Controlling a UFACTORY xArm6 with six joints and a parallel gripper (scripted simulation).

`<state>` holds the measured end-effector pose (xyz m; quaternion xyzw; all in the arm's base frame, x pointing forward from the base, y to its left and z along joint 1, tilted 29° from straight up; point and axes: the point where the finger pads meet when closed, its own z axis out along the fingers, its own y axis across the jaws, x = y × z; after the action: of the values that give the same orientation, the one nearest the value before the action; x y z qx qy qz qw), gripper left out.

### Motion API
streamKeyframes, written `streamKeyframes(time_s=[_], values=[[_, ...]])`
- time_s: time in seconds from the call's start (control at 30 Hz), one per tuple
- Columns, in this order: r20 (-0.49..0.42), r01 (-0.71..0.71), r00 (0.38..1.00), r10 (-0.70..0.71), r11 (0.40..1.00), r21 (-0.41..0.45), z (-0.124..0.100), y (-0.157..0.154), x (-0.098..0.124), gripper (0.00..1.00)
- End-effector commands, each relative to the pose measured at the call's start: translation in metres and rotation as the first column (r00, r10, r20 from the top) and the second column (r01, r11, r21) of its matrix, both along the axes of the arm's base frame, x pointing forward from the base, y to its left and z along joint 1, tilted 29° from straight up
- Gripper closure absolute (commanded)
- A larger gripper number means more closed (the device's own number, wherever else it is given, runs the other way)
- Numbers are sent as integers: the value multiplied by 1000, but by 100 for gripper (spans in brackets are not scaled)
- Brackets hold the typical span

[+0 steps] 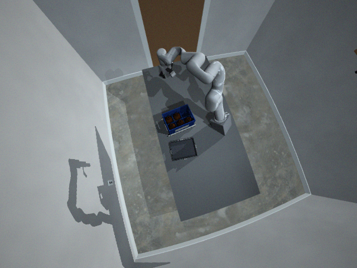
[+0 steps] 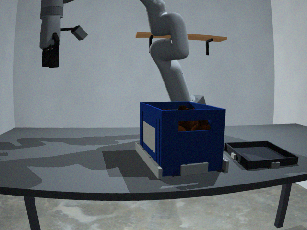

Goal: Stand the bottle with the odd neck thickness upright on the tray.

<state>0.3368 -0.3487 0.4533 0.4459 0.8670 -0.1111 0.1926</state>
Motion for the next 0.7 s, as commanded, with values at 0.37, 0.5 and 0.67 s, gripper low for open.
streamKeyframes(time_s=[0.37,0.5,0.67], values=[[4,0,1000,0,1000,-3,2,0,0,0],[4,0,1000,0,1000,-3,2,0,0,0],[-5,-18,1000,18,1000,-4,-9,21,10,0]])
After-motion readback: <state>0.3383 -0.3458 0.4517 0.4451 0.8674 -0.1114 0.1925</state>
